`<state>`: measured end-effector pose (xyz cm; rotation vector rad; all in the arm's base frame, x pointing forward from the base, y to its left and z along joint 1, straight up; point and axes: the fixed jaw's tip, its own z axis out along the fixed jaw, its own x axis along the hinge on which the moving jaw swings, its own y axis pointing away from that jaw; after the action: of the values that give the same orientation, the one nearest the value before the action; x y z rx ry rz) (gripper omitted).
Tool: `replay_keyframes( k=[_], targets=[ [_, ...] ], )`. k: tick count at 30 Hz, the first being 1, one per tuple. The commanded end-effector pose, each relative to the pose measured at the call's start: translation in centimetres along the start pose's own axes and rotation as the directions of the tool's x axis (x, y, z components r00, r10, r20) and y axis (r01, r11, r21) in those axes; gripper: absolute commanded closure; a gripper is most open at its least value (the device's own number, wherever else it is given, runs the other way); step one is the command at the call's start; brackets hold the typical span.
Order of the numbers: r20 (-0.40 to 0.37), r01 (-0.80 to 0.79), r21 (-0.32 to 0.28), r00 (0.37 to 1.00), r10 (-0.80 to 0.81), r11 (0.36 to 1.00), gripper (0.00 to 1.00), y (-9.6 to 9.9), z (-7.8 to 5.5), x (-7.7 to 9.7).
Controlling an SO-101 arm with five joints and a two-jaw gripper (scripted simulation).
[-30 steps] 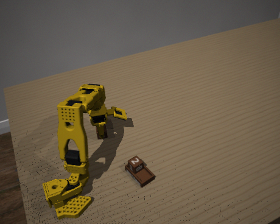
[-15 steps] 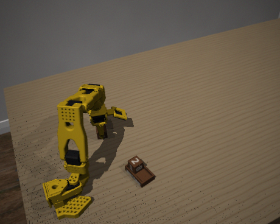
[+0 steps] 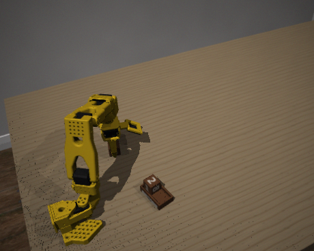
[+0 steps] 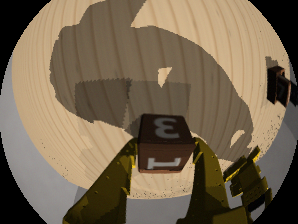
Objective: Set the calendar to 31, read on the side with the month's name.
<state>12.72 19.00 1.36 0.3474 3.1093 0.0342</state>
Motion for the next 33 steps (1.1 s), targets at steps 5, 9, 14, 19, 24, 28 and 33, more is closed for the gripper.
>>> replay_keyframes(
  k=[5,9,14,19,24,28,33],
  targets=[
    [0.008,-0.002,-0.024,1.000,0.002,1.000,0.68,0.4,-0.3,0.1],
    [0.008,-0.002,-0.024,1.000,0.002,1.000,0.65,0.4,-0.3,0.1],
    [0.008,-0.002,-0.024,1.000,0.002,1.000,0.64,0.4,-0.3,0.1],
    [0.008,-0.002,-0.024,1.000,0.002,1.000,0.64,0.4,-0.3,0.1],
    [0.008,-0.002,-0.024,1.000,0.002,1.000,0.64,0.5,-0.8,0.0],
    [0.008,-0.002,-0.024,1.000,0.002,1.000,0.64,0.6,-1.9,0.0],
    [0.008,-0.002,-0.024,1.000,0.002,1.000,0.64,0.6,-3.3,0.0]
  ],
)
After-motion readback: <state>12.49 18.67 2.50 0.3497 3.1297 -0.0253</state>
